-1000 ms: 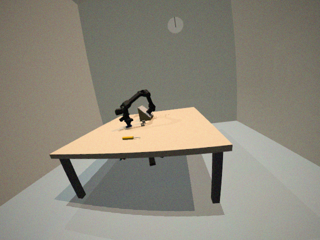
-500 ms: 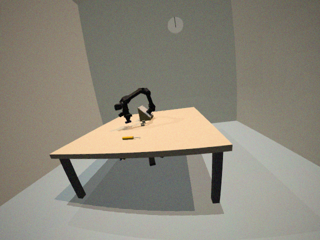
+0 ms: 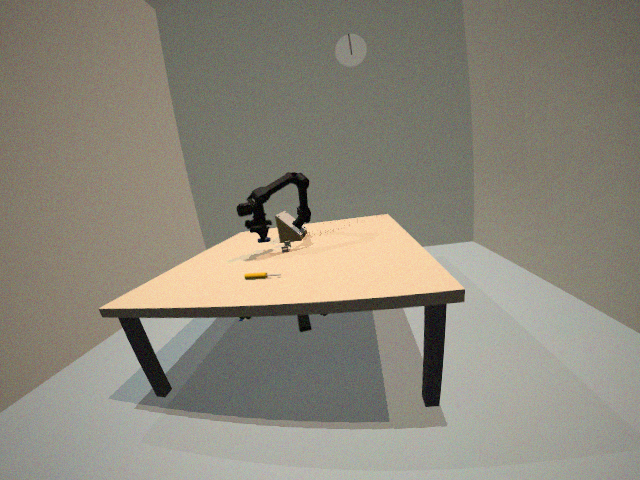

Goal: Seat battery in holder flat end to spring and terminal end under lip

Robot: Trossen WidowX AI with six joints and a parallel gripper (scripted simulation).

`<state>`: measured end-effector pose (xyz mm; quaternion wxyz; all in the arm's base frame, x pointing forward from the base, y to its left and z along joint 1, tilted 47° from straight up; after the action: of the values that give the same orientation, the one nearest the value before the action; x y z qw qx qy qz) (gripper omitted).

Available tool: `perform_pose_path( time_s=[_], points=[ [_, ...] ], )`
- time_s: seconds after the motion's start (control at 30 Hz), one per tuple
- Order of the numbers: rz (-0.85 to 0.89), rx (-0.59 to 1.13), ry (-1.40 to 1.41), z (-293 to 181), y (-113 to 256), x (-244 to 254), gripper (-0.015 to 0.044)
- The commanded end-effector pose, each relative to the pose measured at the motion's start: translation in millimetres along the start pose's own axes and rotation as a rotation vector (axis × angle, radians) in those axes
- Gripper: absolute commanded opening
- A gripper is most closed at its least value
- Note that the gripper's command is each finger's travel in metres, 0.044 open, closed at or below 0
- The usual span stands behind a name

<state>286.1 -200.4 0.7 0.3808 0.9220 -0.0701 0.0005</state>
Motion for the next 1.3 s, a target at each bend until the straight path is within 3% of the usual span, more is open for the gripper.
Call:
perform_pose_path(
  time_s=[0.0,0.93,1.27],
  points=[
    [0.004,0.005,-0.211,-15.6,4.0,-2.5,0.0083],
    [-0.004,0.009,-1.49,-102.5,12.3,-31.5,0.0083],
    [-0.002,0.002,-1.526,-104.2,11.4,-32.5,0.0083]
  ],
)
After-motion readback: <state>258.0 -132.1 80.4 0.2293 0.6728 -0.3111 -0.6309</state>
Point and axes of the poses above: the point midway between the two fingers, 35 mm back from their tips, its own y axis back along the fingers, its own x axis across the jaws, z = x × y, the point moved 8 cm from there along y, back along the fingers, and after that the axes turned 1 degree about -y, right-handed, at the moved point
